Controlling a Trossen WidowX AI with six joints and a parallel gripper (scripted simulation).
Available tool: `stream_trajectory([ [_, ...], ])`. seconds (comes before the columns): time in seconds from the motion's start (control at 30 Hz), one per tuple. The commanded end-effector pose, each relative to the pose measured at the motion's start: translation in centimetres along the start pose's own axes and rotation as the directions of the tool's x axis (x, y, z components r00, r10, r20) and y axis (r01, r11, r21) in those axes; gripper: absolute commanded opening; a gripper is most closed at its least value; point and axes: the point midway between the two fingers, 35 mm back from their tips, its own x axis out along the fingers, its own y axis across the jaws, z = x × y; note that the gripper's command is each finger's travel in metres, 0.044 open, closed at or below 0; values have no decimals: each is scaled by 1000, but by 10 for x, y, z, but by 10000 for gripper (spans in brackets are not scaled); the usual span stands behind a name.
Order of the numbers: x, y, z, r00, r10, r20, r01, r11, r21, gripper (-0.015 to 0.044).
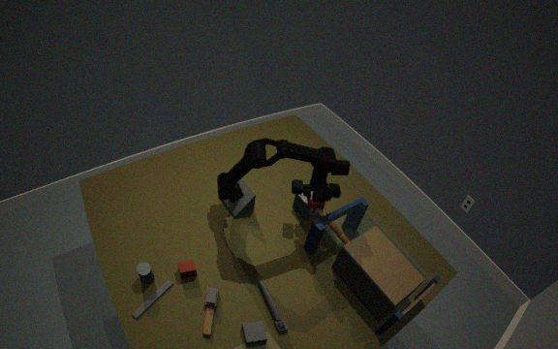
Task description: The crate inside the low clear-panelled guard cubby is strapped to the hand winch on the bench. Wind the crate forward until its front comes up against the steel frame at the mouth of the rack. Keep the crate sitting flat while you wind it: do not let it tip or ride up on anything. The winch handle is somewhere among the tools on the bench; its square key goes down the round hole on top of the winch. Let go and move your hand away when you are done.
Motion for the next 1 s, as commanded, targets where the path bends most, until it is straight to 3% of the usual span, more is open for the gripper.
stream_trajectory([
  [0.0, 3, 1, -1, 1000, 2, 0, -2, 1000, -15, 0],
  [0.97, 6, -4, -2, 1000, -6, 1, 6, 997, 76, 0],
])
